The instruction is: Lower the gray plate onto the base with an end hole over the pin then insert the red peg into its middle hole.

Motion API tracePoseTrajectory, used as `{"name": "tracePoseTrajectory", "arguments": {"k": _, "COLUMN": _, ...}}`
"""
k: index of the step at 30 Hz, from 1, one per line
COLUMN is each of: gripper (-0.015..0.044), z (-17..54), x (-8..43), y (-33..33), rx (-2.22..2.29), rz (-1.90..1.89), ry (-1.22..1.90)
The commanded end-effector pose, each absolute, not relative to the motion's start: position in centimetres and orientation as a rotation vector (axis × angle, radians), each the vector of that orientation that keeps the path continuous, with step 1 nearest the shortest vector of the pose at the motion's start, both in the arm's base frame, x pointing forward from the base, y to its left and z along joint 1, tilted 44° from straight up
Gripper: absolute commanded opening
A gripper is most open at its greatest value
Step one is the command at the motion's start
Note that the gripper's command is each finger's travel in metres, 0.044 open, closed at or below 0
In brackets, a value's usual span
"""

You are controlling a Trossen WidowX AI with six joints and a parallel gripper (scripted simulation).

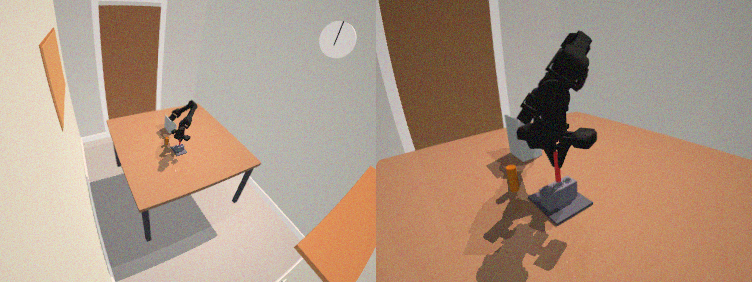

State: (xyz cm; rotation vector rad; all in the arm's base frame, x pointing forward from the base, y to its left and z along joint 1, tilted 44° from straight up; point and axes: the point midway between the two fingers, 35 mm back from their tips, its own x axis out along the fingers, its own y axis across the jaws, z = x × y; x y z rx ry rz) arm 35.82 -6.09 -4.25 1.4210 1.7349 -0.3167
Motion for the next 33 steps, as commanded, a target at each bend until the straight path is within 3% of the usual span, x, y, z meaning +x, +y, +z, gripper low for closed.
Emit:
{"name": "tracePoseTrajectory", "arguments": {"k": 1, "gripper": 0.0, "z": -4.73, "x": 35.66, "y": -5.59, "rx": 1.424, "rz": -0.319, "ry": 1.742}}
{"name": "tracePoseTrajectory", "arguments": {"k": 33, "gripper": 0.0, "z": -5.31, "x": 35.91, "y": -4.99, "rx": 1.415, "rz": -0.317, "ry": 1.739}}
